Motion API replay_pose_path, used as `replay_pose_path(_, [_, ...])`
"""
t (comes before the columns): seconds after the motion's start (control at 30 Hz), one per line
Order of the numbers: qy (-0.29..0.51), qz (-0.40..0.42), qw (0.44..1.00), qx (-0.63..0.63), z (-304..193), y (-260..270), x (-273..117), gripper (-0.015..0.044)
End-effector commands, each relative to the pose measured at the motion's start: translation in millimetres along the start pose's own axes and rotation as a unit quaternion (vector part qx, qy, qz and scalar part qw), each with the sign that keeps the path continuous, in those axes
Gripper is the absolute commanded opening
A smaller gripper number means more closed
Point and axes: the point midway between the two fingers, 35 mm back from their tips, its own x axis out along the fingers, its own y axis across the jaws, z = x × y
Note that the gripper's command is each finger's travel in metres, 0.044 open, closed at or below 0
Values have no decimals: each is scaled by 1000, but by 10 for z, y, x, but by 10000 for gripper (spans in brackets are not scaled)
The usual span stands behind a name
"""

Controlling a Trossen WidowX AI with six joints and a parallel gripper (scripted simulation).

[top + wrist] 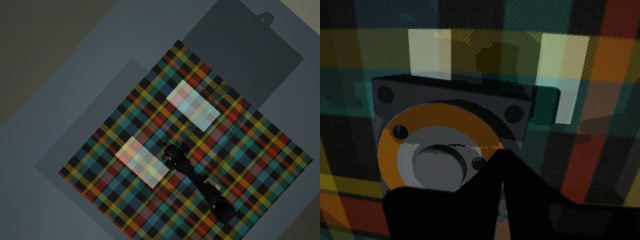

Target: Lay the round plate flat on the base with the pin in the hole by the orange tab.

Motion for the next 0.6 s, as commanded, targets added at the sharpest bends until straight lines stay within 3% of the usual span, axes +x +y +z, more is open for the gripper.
replay_pose_path(0.0, [7, -1, 1000, -2, -68, -19, 28, 0])
replay_pose_path(0.57, [7, -1, 1000, -2, -179, -36, 26, 0])
